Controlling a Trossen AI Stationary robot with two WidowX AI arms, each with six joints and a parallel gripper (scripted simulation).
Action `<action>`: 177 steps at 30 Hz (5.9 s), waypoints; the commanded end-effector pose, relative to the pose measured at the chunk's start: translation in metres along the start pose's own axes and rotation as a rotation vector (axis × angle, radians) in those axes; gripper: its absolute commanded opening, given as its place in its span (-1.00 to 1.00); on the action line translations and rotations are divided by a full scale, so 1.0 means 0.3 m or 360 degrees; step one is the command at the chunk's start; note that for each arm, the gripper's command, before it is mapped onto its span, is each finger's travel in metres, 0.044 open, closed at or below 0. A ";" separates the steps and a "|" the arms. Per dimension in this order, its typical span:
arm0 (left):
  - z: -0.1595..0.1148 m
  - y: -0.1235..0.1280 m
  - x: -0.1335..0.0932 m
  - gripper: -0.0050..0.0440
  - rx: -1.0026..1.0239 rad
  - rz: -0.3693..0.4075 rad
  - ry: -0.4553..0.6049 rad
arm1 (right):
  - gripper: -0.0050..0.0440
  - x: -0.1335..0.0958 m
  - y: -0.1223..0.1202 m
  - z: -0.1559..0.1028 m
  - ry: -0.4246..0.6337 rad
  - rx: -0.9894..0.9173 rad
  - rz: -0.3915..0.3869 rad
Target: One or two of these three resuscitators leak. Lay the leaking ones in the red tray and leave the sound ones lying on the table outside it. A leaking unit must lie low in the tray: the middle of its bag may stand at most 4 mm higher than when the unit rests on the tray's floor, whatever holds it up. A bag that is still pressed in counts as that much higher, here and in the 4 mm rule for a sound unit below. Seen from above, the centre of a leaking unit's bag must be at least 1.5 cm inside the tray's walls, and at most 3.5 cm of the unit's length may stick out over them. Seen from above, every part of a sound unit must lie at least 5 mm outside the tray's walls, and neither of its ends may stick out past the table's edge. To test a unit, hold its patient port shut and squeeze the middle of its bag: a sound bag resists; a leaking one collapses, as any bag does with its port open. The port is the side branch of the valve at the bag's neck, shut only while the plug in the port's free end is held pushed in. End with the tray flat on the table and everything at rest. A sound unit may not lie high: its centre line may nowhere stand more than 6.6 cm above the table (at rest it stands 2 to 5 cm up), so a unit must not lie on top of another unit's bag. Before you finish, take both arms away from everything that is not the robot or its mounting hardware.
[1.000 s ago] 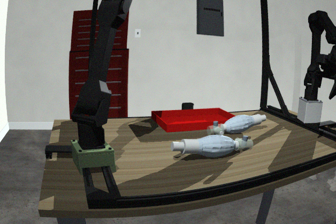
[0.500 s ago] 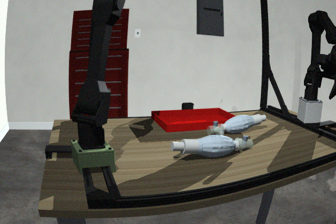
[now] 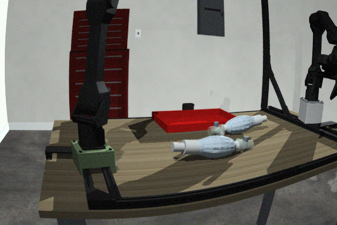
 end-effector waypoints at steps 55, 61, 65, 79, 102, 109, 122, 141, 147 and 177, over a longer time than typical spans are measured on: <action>-0.003 0.000 0.000 1.00 -0.0005 -0.0002 0.0004 | -0.80 -0.420 0.387 0.910 -0.1230 -0.1292 0.0344; -0.003 0.000 0.000 1.00 -0.0005 -0.0002 0.0004 | -0.80 -0.420 0.387 0.910 -0.1230 -0.1292 0.0344; -0.003 0.001 -0.001 1.00 -0.0004 0.0001 0.0003 | -0.80 -0.322 0.209 0.819 -0.0904 -0.1191 0.0117; -0.003 0.001 0.000 1.00 -0.0004 0.0001 0.0002 | -0.80 -0.240 -0.170 0.592 -0.0289 -0.1131 -0.0334; -0.003 0.001 0.001 1.00 -0.0001 0.0000 0.0002 | -0.80 -0.538 -0.781 0.095 0.0916 -0.0884 -0.1165; -0.003 0.001 0.001 1.00 -0.0001 0.0000 0.0002 | -0.80 -0.675 -0.866 -0.004 0.1195 -0.0803 -0.1344; -0.004 -0.001 0.001 1.00 -0.0001 -0.0001 0.0003 | -0.80 -1.044 -0.966 -0.190 0.1841 -0.0570 -0.1746; -0.003 -0.001 0.000 1.00 0.0001 -0.0001 0.0002 | -0.80 -1.501 -0.900 -0.295 0.2619 -0.0217 -0.2185; -0.003 -0.001 0.000 1.00 -0.0001 0.0000 0.0004 | -0.80 -1.509 -0.907 -0.302 0.2633 -0.0209 -0.2203; -0.002 0.001 0.000 1.00 -0.0001 0.0000 0.0000 | -0.80 -1.692 -0.836 -0.715 0.1881 -0.0501 -0.2177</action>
Point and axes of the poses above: on each arm, the point midway between the two fingers, 35 mm back from their tips, its own x axis out along the fingers, its own y axis across the jaws, z = x × y, the point moved 2 cm from there along -x, back along the fingers, and after that the axes turned 14 degrees about x, right-handed, at the moved point
